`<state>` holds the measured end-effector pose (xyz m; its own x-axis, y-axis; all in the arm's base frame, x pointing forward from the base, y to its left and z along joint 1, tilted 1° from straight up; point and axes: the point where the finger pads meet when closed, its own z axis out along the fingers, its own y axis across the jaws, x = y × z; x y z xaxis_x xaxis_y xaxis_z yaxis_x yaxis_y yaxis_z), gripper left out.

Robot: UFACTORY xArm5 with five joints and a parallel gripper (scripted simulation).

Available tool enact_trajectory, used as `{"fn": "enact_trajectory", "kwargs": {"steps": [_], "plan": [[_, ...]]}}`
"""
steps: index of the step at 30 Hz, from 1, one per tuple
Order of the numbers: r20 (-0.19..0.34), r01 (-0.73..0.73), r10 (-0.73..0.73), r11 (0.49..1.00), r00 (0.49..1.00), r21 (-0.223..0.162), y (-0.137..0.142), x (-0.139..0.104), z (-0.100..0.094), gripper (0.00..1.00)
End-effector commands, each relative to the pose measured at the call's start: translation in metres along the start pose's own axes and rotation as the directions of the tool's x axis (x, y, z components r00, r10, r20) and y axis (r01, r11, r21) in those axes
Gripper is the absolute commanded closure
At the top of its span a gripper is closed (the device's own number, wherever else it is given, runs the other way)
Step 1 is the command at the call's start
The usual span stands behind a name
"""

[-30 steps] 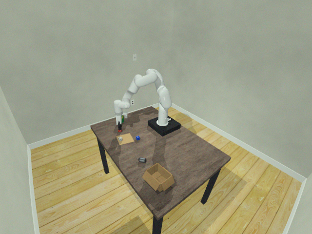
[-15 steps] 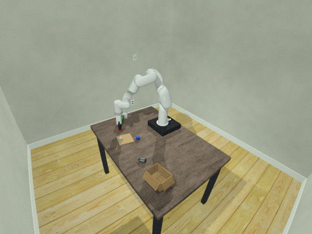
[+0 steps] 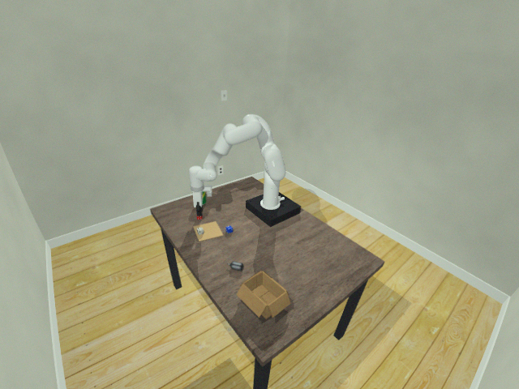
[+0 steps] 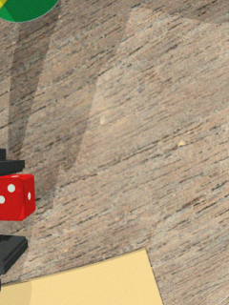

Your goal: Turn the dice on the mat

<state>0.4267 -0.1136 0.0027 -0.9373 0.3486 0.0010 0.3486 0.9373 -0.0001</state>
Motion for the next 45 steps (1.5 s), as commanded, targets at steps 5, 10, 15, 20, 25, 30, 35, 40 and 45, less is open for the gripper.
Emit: {"fn": "enact_trajectory", "kwargs": {"steps": [5,10,15,20,25,30,35,40,45], "plan": [[0.004,0.0,0.0,1.0,1.0,0.0,0.0,-0.001,-0.001,0.53],[0.004,0.0,0.0,1.0,1.0,0.0,0.0,-0.001,0.0,0.53],[0.004,0.0,0.0,1.0,1.0,0.0,0.0,-0.001,0.006,0.53],[0.004,0.0,0.0,1.0,1.0,0.0,0.0,-0.001,0.012,0.53],[0.004,0.0,0.0,1.0,1.0,0.0,0.0,-0.001,0.022,0.53],[0.004,0.0,0.0,1.0,1.0,0.0,0.001,-0.001,0.03,0.53],[0.004,0.0,0.0,1.0,1.0,0.0,0.001,-0.001,0.032,0.53],[0.004,0.0,0.0,1.0,1.0,0.0,0.001,-0.001,0.033,0.53],[0.004,0.0,0.0,1.0,1.0,0.0,0.001,-0.001,0.033,0.53]]}}
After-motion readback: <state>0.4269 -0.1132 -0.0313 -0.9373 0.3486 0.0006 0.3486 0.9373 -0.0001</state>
